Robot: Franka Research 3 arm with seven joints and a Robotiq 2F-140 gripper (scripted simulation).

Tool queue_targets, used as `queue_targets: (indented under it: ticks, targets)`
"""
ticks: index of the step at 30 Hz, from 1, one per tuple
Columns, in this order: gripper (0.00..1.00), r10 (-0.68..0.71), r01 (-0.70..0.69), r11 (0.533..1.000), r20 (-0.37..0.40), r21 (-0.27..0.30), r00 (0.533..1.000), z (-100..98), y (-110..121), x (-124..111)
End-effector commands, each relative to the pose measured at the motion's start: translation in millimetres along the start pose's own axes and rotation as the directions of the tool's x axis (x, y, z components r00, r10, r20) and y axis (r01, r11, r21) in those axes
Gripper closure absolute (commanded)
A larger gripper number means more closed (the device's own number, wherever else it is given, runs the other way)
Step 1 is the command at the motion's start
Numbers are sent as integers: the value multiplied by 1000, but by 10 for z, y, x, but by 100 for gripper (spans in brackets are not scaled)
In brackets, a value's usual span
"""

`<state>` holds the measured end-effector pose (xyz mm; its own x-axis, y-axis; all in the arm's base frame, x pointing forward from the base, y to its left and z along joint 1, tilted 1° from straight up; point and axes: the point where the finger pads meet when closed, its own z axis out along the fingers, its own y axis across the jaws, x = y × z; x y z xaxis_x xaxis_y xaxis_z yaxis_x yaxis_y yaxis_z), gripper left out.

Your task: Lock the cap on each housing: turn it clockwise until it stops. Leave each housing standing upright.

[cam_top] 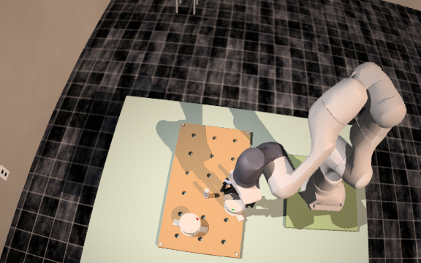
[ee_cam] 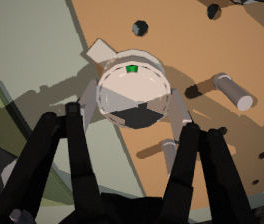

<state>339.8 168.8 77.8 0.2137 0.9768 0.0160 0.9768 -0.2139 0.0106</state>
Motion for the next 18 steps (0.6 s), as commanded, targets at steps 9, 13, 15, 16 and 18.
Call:
queue_targets:
  ticks: [9, 13, 15, 16, 18]
  targets:
    - [22, 5, -5, 1000, 5, 4, 1000, 15, -26, -23]
    - [22, 5, -5, 1000, 5, 4, 1000, 15, -26, -23]
    - [22, 5, -5, 1000, 5, 4, 1000, 15, -26, -23]
    - [22, 5, -5, 1000, 5, 4, 1000, 15, -26, -23]
    - [22, 5, -5, 1000, 5, 4, 1000, 15, -26, -23]
